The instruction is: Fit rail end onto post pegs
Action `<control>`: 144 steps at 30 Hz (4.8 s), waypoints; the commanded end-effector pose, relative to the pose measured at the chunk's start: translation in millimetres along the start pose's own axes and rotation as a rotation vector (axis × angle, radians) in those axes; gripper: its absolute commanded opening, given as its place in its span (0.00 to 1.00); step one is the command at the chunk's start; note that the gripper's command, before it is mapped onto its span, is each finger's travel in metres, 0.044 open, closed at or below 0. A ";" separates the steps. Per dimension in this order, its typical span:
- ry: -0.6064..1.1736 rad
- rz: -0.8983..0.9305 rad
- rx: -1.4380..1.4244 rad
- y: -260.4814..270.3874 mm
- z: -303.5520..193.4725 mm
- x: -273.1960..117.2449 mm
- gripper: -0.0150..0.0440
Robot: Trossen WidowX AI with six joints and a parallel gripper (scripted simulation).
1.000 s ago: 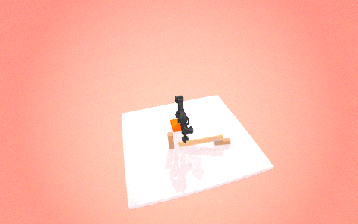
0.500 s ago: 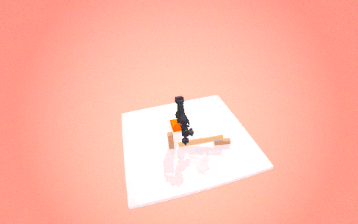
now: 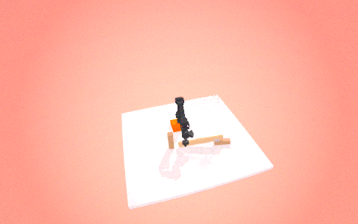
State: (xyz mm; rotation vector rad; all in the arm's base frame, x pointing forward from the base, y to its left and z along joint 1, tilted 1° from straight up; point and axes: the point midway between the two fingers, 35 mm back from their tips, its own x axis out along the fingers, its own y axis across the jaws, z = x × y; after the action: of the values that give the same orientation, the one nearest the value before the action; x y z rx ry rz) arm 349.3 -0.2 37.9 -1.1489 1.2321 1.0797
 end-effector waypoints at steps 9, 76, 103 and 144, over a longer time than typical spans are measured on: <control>0.005 0.008 -0.007 3.6 -1.1 21.8 1.00; 0.005 0.008 -0.007 2.1 -0.3 8.1 0.25; 0.005 0.008 -0.007 0.8 -0.2 -5.5 0.25; 0.004 0.008 -0.007 0.8 -0.1 -23.2 0.25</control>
State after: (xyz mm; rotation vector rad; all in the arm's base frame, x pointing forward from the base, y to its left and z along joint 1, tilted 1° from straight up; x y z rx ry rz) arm 346.0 -1.2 58.5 -1.1553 1.2495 1.0894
